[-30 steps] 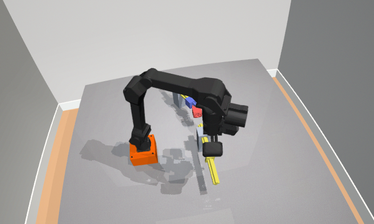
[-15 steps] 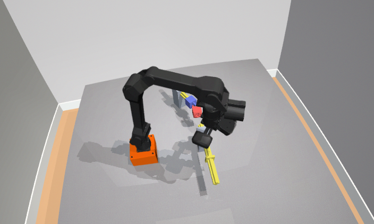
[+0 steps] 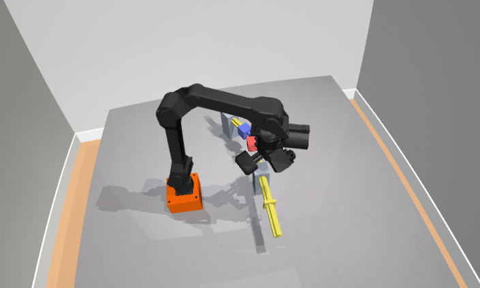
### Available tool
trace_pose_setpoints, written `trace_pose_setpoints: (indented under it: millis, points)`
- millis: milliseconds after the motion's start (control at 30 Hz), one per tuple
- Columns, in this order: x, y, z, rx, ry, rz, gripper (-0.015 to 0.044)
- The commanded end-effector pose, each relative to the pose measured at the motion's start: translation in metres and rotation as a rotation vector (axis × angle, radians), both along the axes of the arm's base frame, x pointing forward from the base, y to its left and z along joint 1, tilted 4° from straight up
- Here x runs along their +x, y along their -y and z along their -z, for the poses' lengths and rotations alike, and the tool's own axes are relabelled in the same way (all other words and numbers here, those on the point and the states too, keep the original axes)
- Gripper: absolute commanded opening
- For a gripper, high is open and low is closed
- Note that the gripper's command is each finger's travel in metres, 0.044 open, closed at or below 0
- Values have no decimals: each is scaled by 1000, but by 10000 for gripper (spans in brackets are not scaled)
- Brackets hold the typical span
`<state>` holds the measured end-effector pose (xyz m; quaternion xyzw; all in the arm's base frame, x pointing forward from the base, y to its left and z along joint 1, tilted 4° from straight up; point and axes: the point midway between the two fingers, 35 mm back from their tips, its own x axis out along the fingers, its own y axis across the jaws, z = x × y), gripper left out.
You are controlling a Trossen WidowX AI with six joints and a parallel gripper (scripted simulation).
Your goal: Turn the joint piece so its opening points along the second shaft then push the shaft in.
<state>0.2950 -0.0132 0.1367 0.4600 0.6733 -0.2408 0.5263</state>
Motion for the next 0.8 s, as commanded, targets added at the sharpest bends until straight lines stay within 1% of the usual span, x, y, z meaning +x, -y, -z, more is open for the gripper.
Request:
trace_pose_setpoints:
  millis: [0, 367, 667, 767]
  points:
    - [-4, -15, 4, 39, -56, 111, 440]
    - [-15, -52, 13, 127, -236, 398, 440]
    - [-15, -53, 13, 128, -239, 403, 440]
    - [-13, -46, 14, 117, -208, 362, 440]
